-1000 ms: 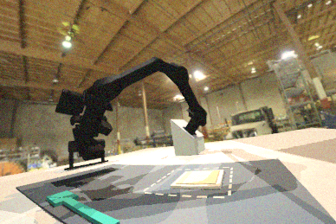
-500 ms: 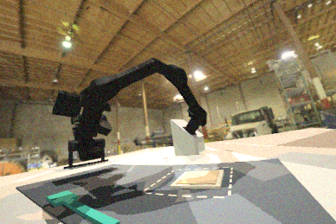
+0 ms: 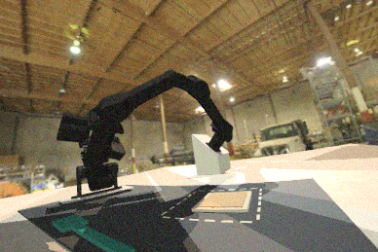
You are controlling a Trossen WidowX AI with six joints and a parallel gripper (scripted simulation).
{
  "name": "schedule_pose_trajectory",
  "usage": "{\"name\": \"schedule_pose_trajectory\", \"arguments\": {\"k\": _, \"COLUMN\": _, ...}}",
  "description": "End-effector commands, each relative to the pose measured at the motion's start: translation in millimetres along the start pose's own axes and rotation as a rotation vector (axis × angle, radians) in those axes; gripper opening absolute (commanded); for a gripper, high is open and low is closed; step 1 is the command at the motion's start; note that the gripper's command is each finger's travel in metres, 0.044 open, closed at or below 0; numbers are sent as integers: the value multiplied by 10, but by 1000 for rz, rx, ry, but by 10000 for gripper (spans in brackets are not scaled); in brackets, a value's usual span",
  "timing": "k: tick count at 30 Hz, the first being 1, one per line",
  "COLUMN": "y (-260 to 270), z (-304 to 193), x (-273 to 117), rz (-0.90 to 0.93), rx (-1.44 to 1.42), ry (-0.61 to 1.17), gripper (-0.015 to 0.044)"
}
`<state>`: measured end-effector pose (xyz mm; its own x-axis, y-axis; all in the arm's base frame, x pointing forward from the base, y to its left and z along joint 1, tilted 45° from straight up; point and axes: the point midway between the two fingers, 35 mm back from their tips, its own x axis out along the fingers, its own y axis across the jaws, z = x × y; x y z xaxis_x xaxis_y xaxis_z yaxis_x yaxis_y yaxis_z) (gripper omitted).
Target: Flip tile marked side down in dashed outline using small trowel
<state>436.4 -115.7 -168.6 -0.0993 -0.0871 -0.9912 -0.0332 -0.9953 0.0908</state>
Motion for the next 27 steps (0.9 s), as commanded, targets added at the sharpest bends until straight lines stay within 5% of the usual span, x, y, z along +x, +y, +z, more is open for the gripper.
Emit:
{"name": "schedule_pose_trajectory", "arguments": {"k": 1, "y": 18, "z": -34, "x": -2, "rz": 9, "rx": 12, "ry": 11, "gripper": 0}}
{"name": "schedule_pose_trajectory", "arguments": {"k": 8, "y": -48, "z": -41, "x": 58, "rz": 8, "rx": 14, "ry": 9, "gripper": 0}}
{"name": "schedule_pose_trajectory", "arguments": {"k": 19, "y": -48, "z": -41, "x": 58, "rz": 8, "rx": 14, "ry": 9, "gripper": 289}}
{"name": "schedule_pose_trajectory", "arguments": {"k": 27, "y": -48, "z": -41, "x": 58, "rz": 8, "rx": 14, "ry": 9, "gripper": 300}}
